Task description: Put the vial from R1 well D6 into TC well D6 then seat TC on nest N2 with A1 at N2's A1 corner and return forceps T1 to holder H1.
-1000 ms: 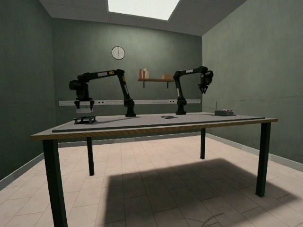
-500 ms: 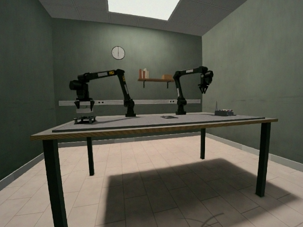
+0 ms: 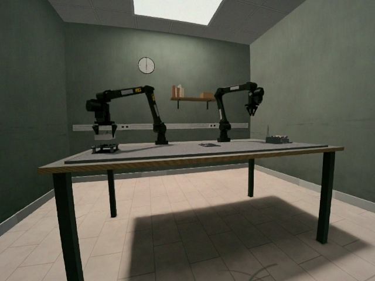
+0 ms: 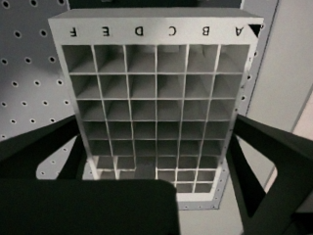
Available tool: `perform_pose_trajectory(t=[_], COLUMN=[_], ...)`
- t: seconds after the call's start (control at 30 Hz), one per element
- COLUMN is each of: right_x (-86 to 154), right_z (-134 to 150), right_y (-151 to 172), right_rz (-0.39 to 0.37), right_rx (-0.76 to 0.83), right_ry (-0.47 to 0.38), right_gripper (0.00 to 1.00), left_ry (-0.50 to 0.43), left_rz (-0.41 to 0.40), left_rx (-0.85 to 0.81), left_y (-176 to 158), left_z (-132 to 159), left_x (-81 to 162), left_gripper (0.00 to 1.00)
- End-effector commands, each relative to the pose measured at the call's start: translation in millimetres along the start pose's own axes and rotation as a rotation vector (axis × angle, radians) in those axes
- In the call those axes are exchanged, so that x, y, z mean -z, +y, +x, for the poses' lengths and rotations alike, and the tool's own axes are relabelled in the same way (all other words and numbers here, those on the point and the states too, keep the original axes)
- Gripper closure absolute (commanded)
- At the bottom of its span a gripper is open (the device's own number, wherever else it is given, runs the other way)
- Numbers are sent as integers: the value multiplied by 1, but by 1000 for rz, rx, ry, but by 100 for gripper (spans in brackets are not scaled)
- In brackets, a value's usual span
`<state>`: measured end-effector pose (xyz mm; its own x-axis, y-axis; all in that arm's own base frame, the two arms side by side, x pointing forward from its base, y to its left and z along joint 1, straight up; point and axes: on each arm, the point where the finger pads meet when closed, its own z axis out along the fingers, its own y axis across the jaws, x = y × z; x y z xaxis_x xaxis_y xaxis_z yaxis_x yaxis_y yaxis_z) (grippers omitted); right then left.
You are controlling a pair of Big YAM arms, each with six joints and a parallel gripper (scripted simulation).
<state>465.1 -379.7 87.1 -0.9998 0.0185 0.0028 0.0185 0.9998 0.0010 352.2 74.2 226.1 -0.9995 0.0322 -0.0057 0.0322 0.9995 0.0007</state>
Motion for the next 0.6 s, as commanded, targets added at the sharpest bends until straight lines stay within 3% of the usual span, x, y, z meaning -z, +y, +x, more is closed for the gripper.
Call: perform_pose_trajectory(t=[0.0,0.2,0.43,0.47,0.57], right_x=[17,19,2,12,12], right_z=[-9,-7,-7,-9,-9], right_y=[-5,3,0,-5,-5], right_rz=[25,27,14,25,25], right_rx=[0,1,-2,0,0], right_ry=[-33,-38,-21,-33,-33], right_gripper=[100,100,100,100,100], left_ry=[-29,-29,-29,-29,-29], left_rz=[-8,-8,-8,-8,-8], left_rx=[17,17,17,17,17], left_y=[3,3,3,3,3], left_z=[-8,-8,-8,-8,-8], left_x=[12,12,12,12,12], left_gripper=[76,76,76,76,76])
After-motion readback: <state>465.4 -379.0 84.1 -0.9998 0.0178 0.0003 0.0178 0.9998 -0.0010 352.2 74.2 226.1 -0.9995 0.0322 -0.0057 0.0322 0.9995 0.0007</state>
